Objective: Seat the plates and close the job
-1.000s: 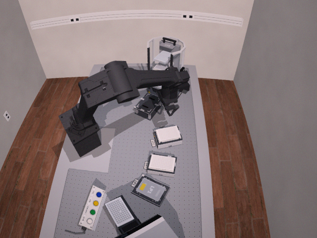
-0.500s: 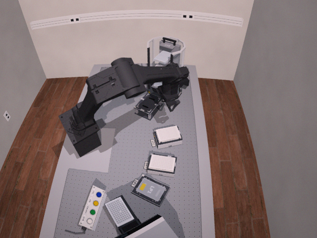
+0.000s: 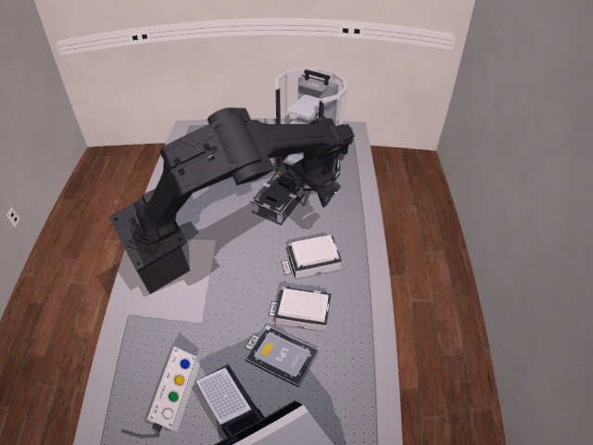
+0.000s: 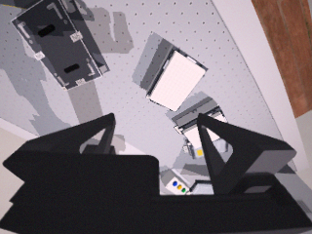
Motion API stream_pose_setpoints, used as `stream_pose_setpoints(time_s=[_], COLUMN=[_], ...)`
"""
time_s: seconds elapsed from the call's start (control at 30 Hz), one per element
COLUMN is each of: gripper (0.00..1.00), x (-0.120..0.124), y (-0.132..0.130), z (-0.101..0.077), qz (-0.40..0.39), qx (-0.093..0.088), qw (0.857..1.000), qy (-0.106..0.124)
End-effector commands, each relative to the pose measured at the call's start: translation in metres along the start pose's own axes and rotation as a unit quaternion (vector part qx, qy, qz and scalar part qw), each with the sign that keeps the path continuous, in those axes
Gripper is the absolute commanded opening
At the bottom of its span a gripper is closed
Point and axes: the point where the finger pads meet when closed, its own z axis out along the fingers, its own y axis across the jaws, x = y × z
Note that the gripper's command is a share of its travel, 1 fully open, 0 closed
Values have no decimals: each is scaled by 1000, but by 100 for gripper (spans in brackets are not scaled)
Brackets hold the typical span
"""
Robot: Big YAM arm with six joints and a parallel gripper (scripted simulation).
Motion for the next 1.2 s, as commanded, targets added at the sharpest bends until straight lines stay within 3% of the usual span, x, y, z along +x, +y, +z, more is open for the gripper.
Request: stream_pose_setpoints(time_s=[0.0,0.6,1.1,1.17], gripper=[100,100,100,100], x=[-8,-8,-8,-8], y=[-1,-1,-1,-1], z=[-6,-6,-6,-6], qz=[-57,-230,-396,-396], qx=[1,2,2,2], qw=[998,973,918,918], qy=[-5,-5,-5,-5])
